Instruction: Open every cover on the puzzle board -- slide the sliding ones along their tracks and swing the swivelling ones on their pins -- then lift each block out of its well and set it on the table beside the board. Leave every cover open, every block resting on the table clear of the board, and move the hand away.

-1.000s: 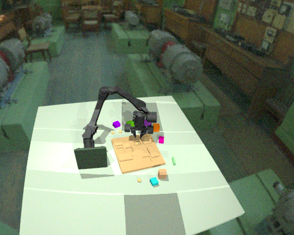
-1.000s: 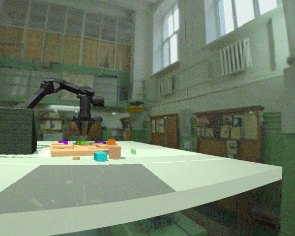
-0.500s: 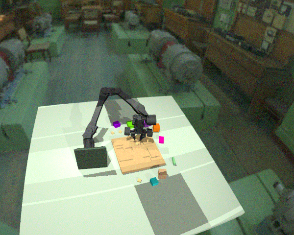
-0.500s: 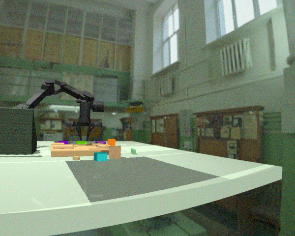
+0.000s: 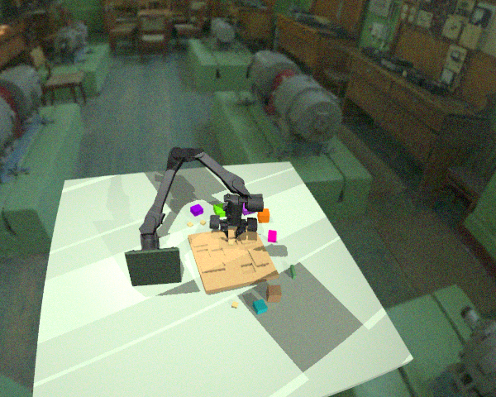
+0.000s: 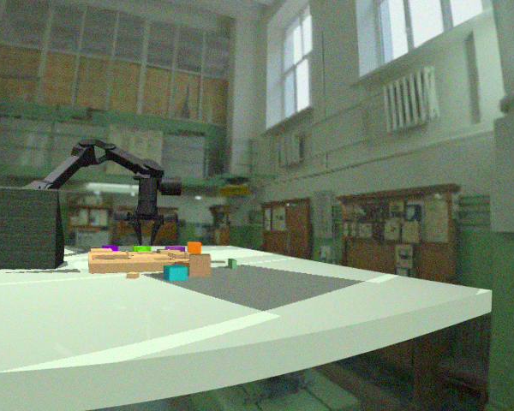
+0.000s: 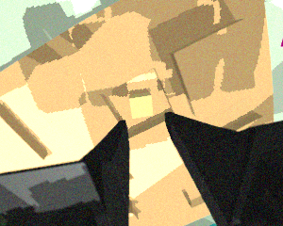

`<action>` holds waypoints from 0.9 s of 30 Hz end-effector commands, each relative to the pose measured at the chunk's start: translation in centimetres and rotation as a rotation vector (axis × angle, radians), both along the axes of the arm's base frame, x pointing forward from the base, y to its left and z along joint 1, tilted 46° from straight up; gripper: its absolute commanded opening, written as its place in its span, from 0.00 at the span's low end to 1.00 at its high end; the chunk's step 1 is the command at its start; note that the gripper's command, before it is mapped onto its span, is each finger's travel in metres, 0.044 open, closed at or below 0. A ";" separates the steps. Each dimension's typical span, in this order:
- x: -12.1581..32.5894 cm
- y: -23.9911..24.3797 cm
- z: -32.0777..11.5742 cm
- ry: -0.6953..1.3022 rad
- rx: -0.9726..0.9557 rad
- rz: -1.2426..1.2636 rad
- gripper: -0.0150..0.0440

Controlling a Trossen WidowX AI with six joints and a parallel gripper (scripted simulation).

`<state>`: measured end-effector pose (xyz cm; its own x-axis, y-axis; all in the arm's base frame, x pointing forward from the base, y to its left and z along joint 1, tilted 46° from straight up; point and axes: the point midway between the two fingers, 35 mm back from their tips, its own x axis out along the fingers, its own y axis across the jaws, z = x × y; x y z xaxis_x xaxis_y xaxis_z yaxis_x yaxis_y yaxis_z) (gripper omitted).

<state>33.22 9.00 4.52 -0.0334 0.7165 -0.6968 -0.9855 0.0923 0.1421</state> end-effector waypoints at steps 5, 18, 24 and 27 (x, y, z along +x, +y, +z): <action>0.0 0.1 0.0 0.001 0.005 -0.003 0.50; 0.0 1.0 -0.8 0.001 0.005 -0.003 0.50; 0.0 1.4 -1.2 0.001 0.006 -0.003 0.50; 0.0 1.6 -1.3 0.001 0.006 -0.003 0.50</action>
<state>33.30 10.25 3.45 -0.0280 0.7166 -0.6969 -0.9861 0.0944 0.1366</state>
